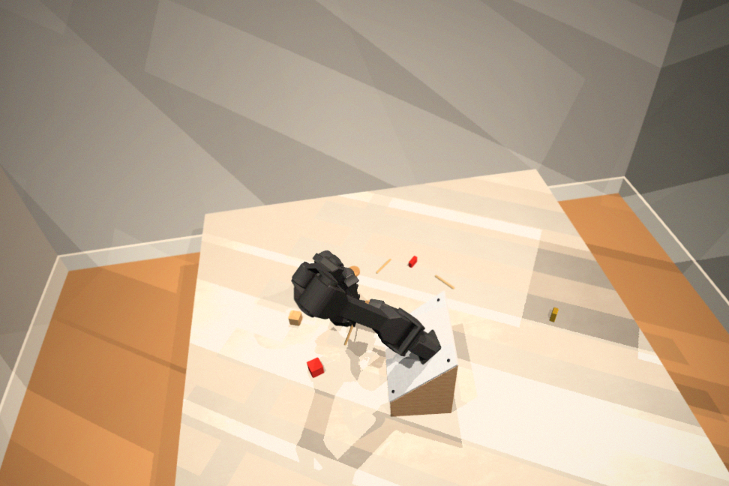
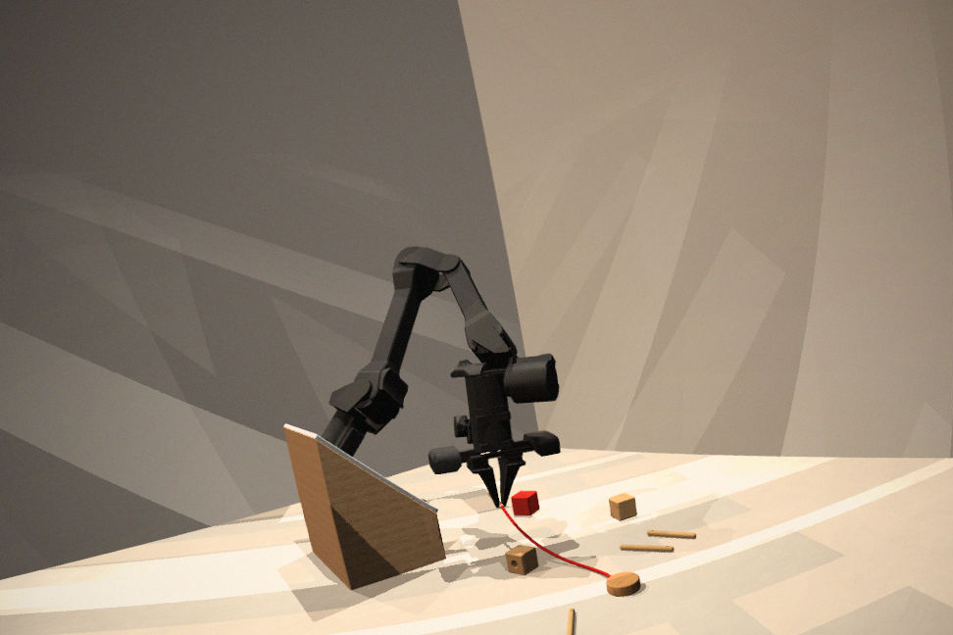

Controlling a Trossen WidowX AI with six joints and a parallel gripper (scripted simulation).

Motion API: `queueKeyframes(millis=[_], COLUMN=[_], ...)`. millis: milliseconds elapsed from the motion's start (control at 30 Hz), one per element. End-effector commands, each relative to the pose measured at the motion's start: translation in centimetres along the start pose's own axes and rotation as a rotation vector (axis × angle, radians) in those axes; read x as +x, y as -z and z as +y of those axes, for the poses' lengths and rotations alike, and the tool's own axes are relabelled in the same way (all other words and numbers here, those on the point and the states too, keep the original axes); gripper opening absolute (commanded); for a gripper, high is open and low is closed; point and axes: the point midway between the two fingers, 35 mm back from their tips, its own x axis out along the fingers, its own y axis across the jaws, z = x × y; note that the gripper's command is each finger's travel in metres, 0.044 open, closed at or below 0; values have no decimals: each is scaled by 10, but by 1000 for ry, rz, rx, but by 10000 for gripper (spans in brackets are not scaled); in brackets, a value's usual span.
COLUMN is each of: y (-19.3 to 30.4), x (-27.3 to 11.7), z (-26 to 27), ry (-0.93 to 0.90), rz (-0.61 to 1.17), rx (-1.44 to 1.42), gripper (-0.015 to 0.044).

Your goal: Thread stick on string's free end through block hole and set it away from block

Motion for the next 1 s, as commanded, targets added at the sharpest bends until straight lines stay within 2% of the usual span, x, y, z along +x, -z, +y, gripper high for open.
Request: queueKeyframes(millis=[0, 967], y=[4, 21], x=[-2, -16], z=[-3, -9], ry=[-6, -66], rz=[-2, 14], rx=[167, 1302], gripper=[0, 0])
